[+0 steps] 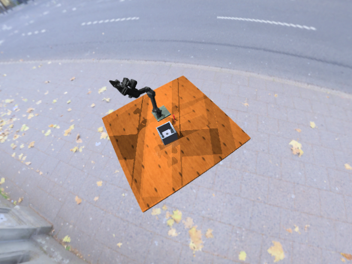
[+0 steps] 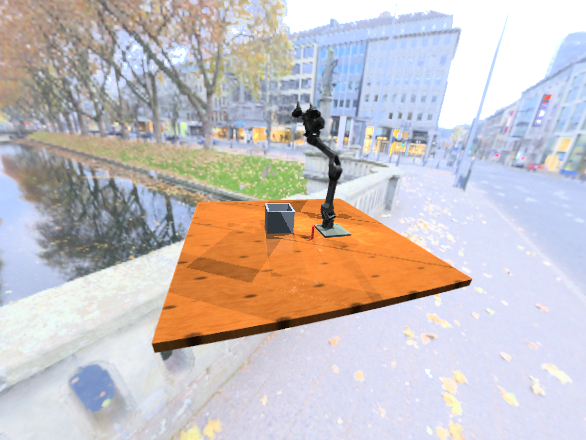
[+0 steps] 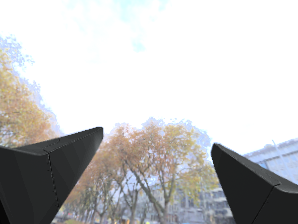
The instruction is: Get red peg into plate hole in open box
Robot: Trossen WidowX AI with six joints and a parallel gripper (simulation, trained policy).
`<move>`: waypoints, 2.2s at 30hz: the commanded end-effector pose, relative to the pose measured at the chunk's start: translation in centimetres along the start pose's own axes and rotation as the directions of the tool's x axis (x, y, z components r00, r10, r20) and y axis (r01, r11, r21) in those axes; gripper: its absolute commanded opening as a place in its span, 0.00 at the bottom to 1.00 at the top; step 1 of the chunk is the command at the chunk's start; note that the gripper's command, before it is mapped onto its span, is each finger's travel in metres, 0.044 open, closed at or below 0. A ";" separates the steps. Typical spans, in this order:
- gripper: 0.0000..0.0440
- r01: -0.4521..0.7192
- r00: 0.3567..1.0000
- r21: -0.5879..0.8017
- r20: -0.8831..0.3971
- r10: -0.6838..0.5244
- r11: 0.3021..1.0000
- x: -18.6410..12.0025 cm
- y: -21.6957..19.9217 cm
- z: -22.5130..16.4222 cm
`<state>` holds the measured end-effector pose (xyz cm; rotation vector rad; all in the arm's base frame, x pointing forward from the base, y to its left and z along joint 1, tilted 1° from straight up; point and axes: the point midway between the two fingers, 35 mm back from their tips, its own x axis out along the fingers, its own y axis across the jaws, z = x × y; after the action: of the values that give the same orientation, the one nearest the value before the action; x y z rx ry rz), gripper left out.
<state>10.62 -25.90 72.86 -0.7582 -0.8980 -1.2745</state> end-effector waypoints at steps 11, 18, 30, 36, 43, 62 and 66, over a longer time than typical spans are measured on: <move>1.00 -0.070 0.943 0.337 -0.284 0.172 0.939 -2.7 5.8 -5.1; 1.00 -0.055 0.883 0.476 -0.388 0.265 0.878 -4.8 8.6 -6.7; 1.00 0.027 0.743 0.660 -0.516 0.426 0.751 -9.2 13.1 -8.4; 1.00 0.089 0.659 0.725 -0.557 0.505 0.683 -11.8 15.2 -8.6; 1.00 0.174 0.551 0.776 -0.587 0.593 0.606 -15.1 17.4 -8.6; 1.00 0.440 0.210 0.777 -0.577 0.789 0.451 -25.1 22.2 -6.5; 1.00 0.493 0.131 0.753 -0.560 0.818 0.436 -27.3 22.9 -5.8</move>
<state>32.08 -16.51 47.63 0.8688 -0.1394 -0.5040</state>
